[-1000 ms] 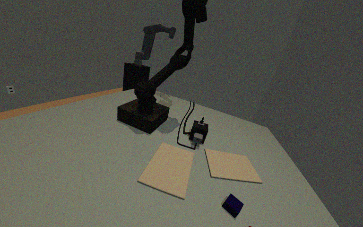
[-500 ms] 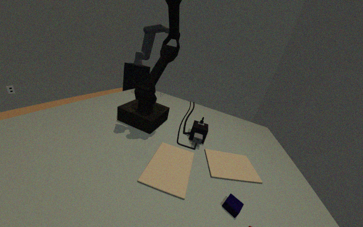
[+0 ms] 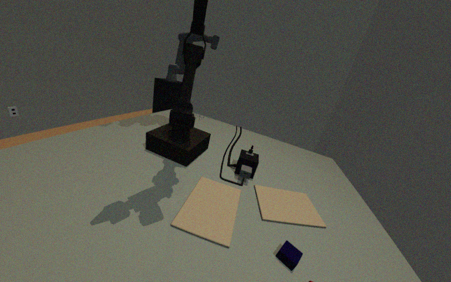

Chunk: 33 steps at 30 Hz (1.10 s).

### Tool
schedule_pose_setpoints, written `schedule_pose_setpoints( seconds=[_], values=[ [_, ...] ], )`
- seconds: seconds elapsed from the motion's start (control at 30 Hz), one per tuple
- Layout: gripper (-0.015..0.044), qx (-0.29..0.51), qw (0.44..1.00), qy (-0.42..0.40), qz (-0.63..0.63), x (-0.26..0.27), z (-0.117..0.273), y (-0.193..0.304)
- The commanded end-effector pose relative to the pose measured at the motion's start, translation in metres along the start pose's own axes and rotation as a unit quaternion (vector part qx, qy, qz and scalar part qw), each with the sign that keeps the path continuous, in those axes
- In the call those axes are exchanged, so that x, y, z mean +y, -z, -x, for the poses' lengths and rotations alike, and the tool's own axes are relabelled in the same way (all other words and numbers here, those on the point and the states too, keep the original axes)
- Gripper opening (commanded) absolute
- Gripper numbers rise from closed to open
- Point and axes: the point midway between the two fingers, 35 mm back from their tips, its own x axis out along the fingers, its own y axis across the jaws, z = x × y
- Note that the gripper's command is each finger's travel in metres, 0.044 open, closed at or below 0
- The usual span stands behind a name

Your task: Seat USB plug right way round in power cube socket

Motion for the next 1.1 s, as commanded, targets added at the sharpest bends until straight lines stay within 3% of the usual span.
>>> schedule_pose_setpoints(
  seconds=[0.0, 0.23, 0.57, 0.8, 1.07],
  values=[
    [0.0440, -0.111, 0.992, -0.061, -0.024, 0.043, 0.008, -0.066],
    [0.0440, -0.301, 0.938, -0.161, -0.060, 0.095, 0.065, -0.177],
    [0.0440, -0.521, 0.797, -0.300, -0.062, 0.144, 0.212, -0.286],
    [0.0440, -0.645, 0.660, -0.384, -0.023, 0.160, 0.340, -0.314],
    [0.0440, -0.745, 0.478, -0.460, 0.064, 0.167, 0.490, -0.289]
  ],
)
